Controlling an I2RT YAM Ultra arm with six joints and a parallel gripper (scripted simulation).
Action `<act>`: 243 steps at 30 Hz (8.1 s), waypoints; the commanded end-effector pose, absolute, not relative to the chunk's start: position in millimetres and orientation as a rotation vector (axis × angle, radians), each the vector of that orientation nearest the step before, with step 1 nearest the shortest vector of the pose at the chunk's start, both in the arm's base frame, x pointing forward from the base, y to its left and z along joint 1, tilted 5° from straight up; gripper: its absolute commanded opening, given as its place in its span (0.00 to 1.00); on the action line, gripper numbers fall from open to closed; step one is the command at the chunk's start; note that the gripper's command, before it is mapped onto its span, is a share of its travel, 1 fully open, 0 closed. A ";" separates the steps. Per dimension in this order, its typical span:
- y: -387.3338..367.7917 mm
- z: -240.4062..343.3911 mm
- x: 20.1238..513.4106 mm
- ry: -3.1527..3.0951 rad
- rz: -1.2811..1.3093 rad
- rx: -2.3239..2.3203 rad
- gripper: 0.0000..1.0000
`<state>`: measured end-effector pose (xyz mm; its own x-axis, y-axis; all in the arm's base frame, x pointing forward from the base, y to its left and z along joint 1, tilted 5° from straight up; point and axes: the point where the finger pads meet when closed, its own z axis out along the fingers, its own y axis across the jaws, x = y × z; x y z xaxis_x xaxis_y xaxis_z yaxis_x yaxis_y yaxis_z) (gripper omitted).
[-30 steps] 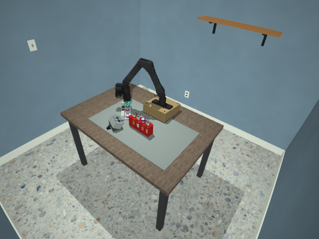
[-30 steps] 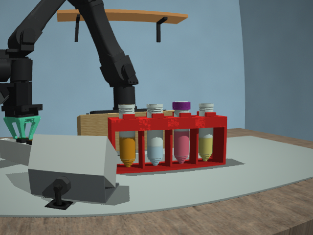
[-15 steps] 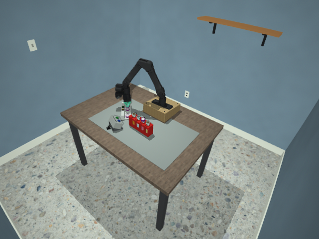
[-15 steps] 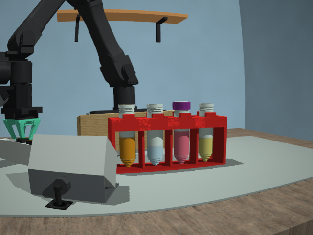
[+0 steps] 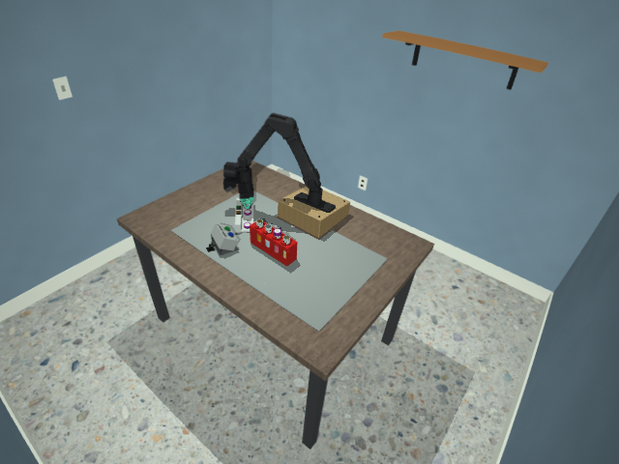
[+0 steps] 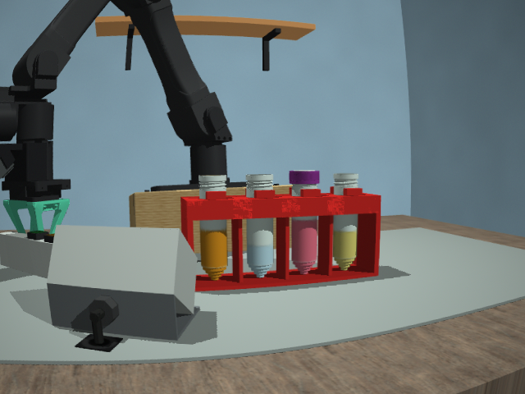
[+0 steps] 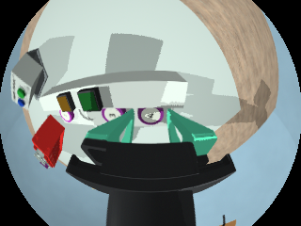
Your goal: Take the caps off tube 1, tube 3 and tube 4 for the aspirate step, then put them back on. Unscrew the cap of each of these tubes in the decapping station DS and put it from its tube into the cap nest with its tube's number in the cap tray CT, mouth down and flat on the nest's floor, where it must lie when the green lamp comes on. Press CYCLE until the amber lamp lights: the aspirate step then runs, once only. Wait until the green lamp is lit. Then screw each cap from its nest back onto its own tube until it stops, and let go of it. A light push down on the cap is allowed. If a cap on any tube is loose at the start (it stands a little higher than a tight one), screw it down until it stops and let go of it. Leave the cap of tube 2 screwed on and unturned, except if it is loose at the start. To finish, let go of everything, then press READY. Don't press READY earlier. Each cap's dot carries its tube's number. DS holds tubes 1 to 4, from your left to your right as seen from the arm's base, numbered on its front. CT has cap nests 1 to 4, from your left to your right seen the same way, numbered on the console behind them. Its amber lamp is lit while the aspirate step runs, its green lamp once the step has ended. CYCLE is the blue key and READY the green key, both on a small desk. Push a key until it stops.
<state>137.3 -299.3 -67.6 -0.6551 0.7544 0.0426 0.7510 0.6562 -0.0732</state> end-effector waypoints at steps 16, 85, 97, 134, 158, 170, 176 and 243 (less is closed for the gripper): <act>-300.2 0.0 143.9 -2.805 0.085 -1.274 0.47; -162.8 -3.1 400.5 -3.020 0.052 -0.589 0.00; -162.8 -3.1 400.5 -3.020 0.052 -0.589 0.00; -162.7 -20.2 400.2 -3.020 0.052 -0.589 0.00; -162.7 -30.9 398.9 -3.020 0.052 -0.589 0.00; -162.8 -34.6 398.6 -3.020 0.052 -0.589 0.00; -162.8 -34.6 398.6 -3.020 0.052 -0.589 0.00; -162.8 -36.2 398.5 -3.020 0.052 -0.589 0.00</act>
<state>396.0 -161.6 -38.8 -0.9239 0.3761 0.0704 0.3737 0.9264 -0.0457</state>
